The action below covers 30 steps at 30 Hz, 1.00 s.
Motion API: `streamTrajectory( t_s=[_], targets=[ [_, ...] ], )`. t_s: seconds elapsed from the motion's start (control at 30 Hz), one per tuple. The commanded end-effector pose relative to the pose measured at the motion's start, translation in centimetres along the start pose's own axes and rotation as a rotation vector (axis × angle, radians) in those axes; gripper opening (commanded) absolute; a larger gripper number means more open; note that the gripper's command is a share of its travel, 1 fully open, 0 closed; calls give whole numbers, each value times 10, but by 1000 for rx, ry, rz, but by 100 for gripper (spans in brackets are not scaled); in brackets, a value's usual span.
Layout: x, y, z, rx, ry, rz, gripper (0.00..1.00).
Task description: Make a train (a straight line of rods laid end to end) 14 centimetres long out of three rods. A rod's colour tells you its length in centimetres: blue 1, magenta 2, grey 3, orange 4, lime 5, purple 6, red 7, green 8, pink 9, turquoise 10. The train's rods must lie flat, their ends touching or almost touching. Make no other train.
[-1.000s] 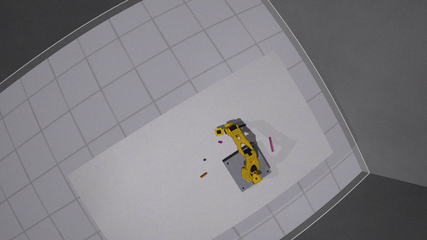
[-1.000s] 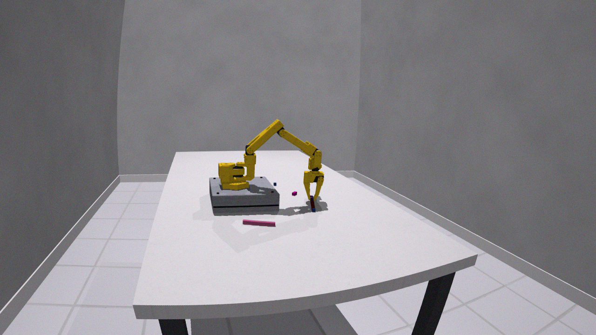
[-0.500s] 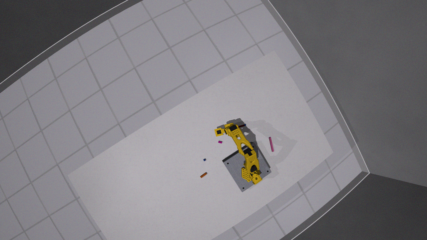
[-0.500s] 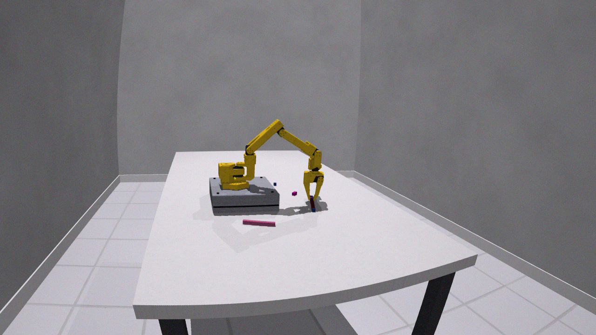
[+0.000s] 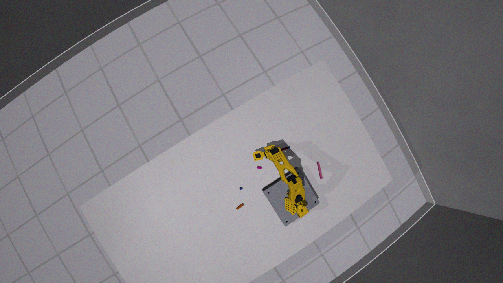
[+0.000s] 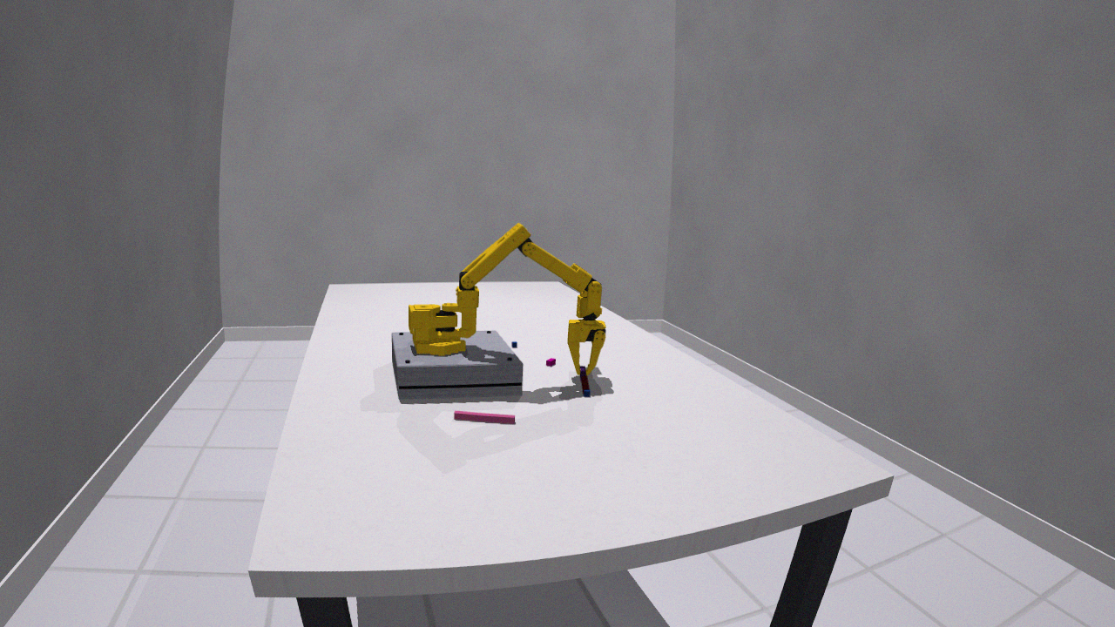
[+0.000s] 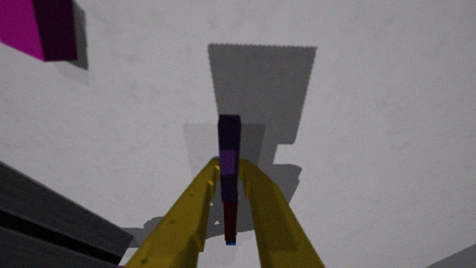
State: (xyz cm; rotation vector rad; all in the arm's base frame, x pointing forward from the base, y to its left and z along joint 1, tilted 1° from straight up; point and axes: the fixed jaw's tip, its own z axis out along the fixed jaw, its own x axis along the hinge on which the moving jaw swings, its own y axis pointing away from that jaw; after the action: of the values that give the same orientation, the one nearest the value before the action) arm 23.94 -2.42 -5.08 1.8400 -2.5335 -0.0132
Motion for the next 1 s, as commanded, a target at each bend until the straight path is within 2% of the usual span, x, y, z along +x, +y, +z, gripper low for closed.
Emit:
streamTrajectory(
  t_s=[0.0, 0.97],
  targets=[
    [3, -1, -2, 6, -2, 3, 0],
    [2, -4, -4, 16, -4, 4, 0]
  ],
)
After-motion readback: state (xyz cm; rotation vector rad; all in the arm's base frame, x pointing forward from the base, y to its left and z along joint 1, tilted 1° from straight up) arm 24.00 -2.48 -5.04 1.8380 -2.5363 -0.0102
